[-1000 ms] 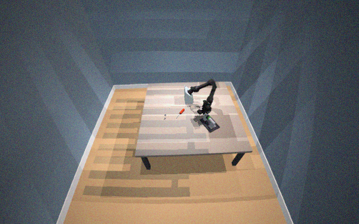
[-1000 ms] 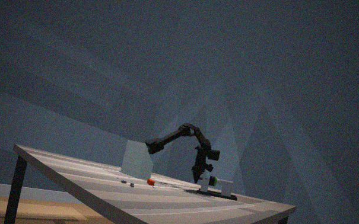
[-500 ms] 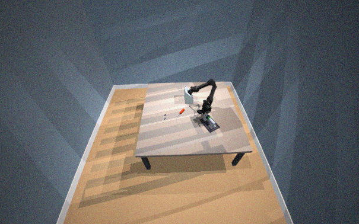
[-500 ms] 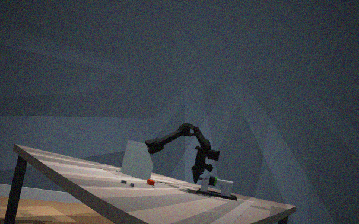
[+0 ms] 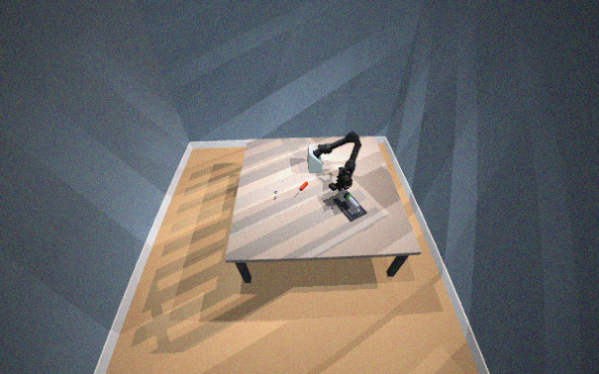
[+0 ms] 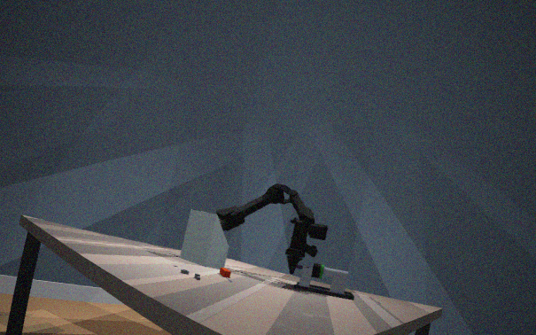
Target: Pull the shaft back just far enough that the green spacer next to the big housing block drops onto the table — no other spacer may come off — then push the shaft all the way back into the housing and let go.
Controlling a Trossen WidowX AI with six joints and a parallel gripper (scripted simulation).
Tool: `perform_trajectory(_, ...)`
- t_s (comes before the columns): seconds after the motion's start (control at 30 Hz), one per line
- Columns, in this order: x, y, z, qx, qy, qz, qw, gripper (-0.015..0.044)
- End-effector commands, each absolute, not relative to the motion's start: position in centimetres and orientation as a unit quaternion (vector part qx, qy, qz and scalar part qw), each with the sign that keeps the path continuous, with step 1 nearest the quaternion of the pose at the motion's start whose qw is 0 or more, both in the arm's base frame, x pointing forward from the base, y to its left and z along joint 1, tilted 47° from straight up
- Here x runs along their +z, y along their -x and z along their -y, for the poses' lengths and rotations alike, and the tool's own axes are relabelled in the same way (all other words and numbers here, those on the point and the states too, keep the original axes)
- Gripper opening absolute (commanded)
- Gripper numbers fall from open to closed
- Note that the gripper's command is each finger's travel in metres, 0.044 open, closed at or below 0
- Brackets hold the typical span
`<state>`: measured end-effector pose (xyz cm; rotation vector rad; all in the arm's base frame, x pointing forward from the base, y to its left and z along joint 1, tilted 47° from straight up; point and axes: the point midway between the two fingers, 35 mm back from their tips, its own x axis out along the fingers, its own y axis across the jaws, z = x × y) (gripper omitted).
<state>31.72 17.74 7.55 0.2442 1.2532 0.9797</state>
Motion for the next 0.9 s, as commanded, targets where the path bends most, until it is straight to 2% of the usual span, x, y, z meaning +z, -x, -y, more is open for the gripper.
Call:
perform_trajectory(0.0,7.49,-31.57,-17.71,0.44,-0.109,-0.562,0.692,0.0)
perform_trajectory(0.87,7.41,-31.37,-17.63,0.439,-0.109,-0.562,0.692,0.0)
